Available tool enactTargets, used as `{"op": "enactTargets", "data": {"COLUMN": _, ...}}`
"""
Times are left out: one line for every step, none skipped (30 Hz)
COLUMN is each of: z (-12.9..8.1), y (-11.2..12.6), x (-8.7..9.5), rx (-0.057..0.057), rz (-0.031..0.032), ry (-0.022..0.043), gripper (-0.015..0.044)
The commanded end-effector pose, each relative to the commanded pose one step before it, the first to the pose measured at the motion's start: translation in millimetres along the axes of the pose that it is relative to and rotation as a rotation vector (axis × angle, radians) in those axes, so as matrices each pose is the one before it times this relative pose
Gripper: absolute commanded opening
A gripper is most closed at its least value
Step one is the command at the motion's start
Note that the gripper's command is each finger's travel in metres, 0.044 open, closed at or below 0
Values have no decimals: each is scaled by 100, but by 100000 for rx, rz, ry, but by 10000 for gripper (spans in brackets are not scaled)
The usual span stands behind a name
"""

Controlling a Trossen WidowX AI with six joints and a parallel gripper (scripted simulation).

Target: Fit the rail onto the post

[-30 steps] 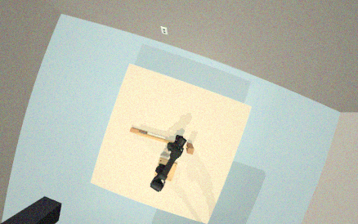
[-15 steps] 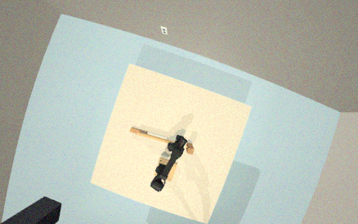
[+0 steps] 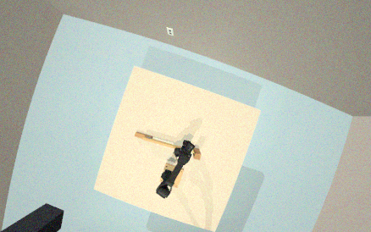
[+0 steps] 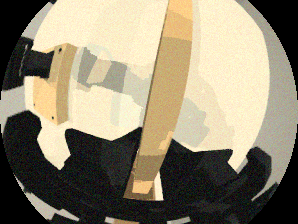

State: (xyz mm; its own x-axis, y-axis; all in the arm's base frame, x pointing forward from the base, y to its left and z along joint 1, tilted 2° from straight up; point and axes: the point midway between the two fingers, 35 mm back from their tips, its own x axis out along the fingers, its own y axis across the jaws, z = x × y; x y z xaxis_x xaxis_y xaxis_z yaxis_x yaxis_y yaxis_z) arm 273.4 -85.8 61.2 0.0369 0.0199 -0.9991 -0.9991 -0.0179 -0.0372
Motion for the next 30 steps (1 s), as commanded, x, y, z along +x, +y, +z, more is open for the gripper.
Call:
{"op": "enactTargets", "data": {"z": -338, "y": -129, "x": -227, "rx": 29, "rz": -479, "ry": 583, "gripper": 0}}
{"op": "enactTargets", "data": {"z": -28, "y": -1, "x": -10, "rx": 0, "rz": 0, "ry": 3, "gripper": 0}}
{"op": "enactTargets", "data": {"z": -30, "y": -1, "x": -8, "rx": 0, "rz": 0, "ry": 3, "gripper": 0}}
{"op": "enactTargets", "data": {"z": -30, "y": 0, "x": -7, "rx": 0, "rz": 0, "ry": 3, "gripper": 0}}
{"op": "enactTargets", "data": {"z": -29, "y": 0, "x": -6, "rx": 0, "rz": 0, "ry": 3, "gripper": 0}}
{"op": "enactTargets", "data": {"z": -31, "y": 0, "x": -4, "rx": 0, "rz": 0, "ry": 3, "gripper": 0}}
{"op": "enactTargets", "data": {"z": -30, "y": 0, "x": -3, "rx": 0, "rz": 0, "ry": 3, "gripper": 0}}
{"op": "enactTargets", "data": {"z": -30, "y": 0, "x": -1, "rx": 0, "rz": 0, "ry": 3, "gripper": 0}}
{"op": "enactTargets", "data": {"z": -30, "y": 0, "x": 0, "rx": 0, "rz": 0, "ry": 3, "gripper": 0}}
{"op": "enactTargets", "data": {"z": -31, "y": 1, "x": 2, "rx": 0, "rz": 0, "ry": 3, "gripper": 0}}
{"op": "enactTargets", "data": {"z": -30, "y": 1, "x": 4, "rx": 0, "rz": 0, "ry": 3, "gripper": 0}}
{"op": "enactTargets", "data": {"z": -30, "y": 1, "x": 5, "rx": 0, "rz": 0, "ry": 3, "gripper": 0}}
{"op": "enactTargets", "data": {"z": -31, "y": 1, "x": 6, "rx": 0, "rz": 0, "ry": 3, "gripper": 0}}
{"op": "enactTargets", "data": {"z": -30, "y": 1, "x": 8, "rx": 0, "rz": 0, "ry": 3, "gripper": 0}}
{"op": "enactTargets", "data": {"z": -30, "y": 1, "x": 9, "rx": 0, "rz": 0, "ry": 3, "gripper": 0}}
{"op": "enactTargets", "data": {"z": -29, "y": 1, "x": 9, "rx": 0, "rz": 0, "ry": 3, "gripper": 0}}
{"op": "enactTargets", "data": {"z": -30, "y": 1, "x": 10, "rx": 0, "rz": 0, "ry": 3, "gripper": 0}}
{"op": "enactTargets", "data": {"z": -29, "y": 2, "x": 11, "rx": 0, "rz": 0, "ry": 3, "gripper": 0}}
{"op": "enactTargets", "data": {"z": -28, "y": 2, "x": 11, "rx": 0, "rz": 0, "ry": 3, "gripper": 0}}
{"op": "enactTargets", "data": {"z": -28, "y": 2, "x": 11, "rx": 0, "rz": 0, "ry": 3, "gripper": 0}}
{"op": "enactTargets", "data": {"z": -29, "y": 2, "x": 11, "rx": 0, "rz": 0, "ry": 3, "gripper": 0}}
{"op": "enactTargets", "data": {"z": -29, "y": 2, "x": 10, "rx": 0, "rz": 0, "ry": 3, "gripper": 0}}
{"op": "enactTargets", "data": {"z": -31, "y": 2, "x": 11, "rx": 0, "rz": 0, "ry": 3, "gripper": 0}}
{"op": "enactTargets", "data": {"z": -31, "y": 2, "x": 10, "rx": 0, "rz": 0, "ry": 3, "gripper": 0}}
{"op": "enactTargets", "data": {"z": -30, "y": 1, "x": 8, "rx": 0, "rz": 0, "ry": 3, "gripper": 0}}
{"op": "enactTargets", "data": {"z": -31, "y": 1, "x": 7, "rx": 0, "rz": 0, "ry": 3, "gripper": 0}}
{"op": "enactTargets", "data": {"z": -29, "y": 1, "x": 5, "rx": 0, "rz": 0, "ry": 3, "gripper": 0}}
{"op": "enactTargets", "data": {"z": -32, "y": 1, "x": 4, "rx": 0, "rz": 0, "ry": 3, "gripper": 0}}
{"op": "enactTargets", "data": {"z": -32, "y": 1, "x": 2, "rx": 0, "rz": 0, "ry": 3, "gripper": 0}}
{"op": "enactTargets", "data": {"z": -33, "y": 0, "x": 0, "rx": 0, "rz": 0, "ry": 3, "gripper": 0}}
